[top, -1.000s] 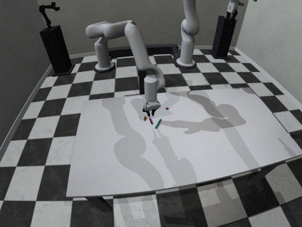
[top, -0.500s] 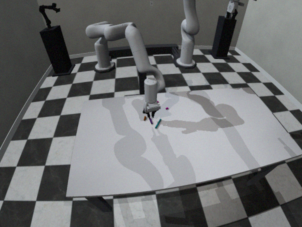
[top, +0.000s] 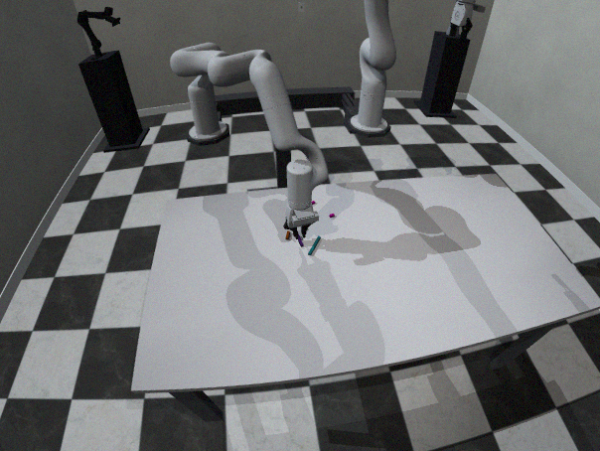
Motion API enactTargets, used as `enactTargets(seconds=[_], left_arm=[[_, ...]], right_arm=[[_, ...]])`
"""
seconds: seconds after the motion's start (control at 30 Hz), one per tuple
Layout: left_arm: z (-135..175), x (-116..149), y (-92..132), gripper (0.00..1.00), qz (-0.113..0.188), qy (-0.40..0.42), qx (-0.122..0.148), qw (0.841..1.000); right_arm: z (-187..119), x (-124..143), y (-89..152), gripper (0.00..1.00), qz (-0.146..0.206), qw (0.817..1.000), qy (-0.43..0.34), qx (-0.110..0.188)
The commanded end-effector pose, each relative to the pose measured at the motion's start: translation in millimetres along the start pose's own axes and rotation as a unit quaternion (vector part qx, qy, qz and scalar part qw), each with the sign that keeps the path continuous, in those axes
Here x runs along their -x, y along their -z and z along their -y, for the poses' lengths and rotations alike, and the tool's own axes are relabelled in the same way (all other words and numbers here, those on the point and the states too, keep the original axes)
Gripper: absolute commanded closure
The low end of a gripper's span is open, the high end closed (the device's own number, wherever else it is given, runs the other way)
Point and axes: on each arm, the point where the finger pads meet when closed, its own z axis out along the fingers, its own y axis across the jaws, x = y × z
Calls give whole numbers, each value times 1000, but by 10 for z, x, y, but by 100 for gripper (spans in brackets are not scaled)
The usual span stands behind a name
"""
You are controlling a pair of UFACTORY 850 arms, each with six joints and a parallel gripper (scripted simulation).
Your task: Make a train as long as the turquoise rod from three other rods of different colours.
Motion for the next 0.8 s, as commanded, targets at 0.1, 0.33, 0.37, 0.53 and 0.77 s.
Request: enactTargets(seconds=[0.1, 0.33, 0.37, 0.53, 0.77], left_arm=[[0, -4, 8, 0, -1, 0, 0, 1000], [0, -4, 8, 0, -1, 0, 0, 1000], [0, -4, 8, 0, -1, 0, 0, 1000], [0, -4, 8, 0, -1, 0, 0, 1000], [0, -4, 8, 0, -1, 0, 0, 1000]], right_arm=[[6, -16, -42, 74, -1, 1000, 0, -1], [7, -17, -102, 74, -1, 1000, 0, -1], [7, -17, -107, 74, -1, 1000, 0, -1], [7, -17, -122, 74, -1, 1000, 0, -1], [7, -17, -125, 74, -1, 1000, 0, -1]])
